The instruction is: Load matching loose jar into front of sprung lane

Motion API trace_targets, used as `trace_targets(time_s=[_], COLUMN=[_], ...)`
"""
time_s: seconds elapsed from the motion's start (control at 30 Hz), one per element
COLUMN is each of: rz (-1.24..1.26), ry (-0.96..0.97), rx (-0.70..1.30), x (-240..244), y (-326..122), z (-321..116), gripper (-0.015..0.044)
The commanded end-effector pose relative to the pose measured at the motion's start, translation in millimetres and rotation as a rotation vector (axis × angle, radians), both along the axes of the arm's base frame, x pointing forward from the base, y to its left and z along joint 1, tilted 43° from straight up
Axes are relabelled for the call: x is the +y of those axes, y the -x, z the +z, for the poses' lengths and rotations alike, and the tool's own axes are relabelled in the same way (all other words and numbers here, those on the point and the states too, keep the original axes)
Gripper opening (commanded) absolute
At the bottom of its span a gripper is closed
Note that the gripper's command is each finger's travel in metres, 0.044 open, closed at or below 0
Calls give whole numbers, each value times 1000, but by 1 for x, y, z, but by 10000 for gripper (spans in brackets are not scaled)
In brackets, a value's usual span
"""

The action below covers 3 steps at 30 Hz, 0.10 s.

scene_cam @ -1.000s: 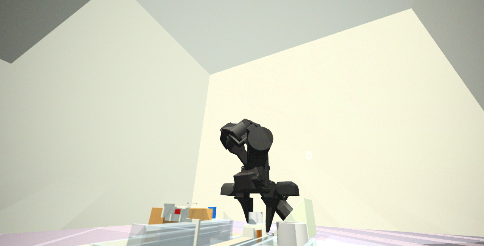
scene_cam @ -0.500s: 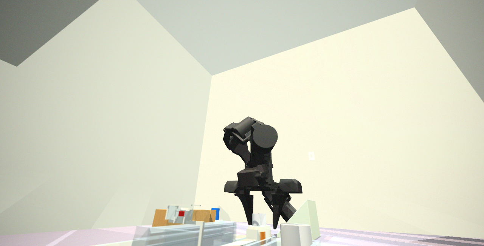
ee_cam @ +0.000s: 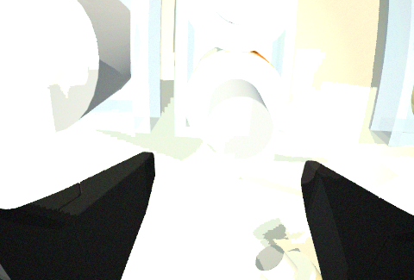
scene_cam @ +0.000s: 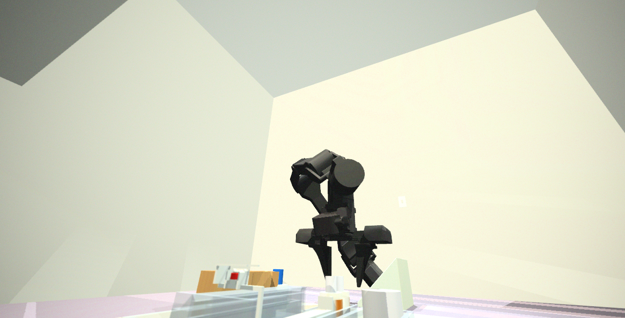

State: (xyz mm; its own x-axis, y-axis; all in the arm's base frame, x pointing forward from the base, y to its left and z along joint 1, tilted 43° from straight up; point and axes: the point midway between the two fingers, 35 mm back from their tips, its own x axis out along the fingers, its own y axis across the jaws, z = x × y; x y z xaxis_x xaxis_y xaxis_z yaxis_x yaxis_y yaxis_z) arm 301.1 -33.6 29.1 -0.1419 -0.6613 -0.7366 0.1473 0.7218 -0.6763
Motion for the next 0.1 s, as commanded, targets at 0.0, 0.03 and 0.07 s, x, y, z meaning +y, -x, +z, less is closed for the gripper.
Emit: trace_targets(time_s=[0.0,0.03,0.07], rz=[-1,-1,-1], ry=[-3,-3,-3], rx=[-1,0,0], x=[4,5,5], y=[13,17,20], z=[0,0,0], gripper=[275,275,275])
